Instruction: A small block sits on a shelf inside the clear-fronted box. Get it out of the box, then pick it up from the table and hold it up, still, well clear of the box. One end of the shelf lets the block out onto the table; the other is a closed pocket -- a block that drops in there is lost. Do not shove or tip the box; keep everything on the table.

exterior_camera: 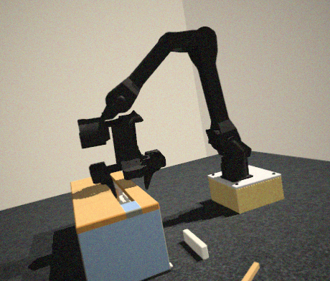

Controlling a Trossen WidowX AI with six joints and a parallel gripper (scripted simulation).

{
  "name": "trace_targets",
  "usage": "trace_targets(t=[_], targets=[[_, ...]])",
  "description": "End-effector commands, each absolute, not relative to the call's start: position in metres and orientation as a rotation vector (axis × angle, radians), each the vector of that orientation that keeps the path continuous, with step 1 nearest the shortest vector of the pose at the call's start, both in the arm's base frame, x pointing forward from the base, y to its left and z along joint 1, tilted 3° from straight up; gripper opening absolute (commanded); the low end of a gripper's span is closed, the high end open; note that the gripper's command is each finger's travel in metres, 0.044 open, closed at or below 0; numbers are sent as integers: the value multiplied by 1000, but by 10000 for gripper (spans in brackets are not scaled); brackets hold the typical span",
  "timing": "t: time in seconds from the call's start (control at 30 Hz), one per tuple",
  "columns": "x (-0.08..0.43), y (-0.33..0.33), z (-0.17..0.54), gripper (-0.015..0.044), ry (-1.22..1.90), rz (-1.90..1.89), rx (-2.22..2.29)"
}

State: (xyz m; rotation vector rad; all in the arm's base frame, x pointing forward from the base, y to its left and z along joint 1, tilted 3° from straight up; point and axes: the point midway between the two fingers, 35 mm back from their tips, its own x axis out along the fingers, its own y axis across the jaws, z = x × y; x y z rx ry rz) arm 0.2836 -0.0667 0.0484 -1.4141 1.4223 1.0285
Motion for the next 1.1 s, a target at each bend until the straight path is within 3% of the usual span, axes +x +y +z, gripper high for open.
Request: trace_targets(t=[0.0, 0.7, 1.07], targets=[[283, -78, 48, 400, 1425, 1026, -1418], [282, -127, 47, 400, 1428, 1023, -1422], [280, -123, 111, 400, 1433, 1024, -1418]])
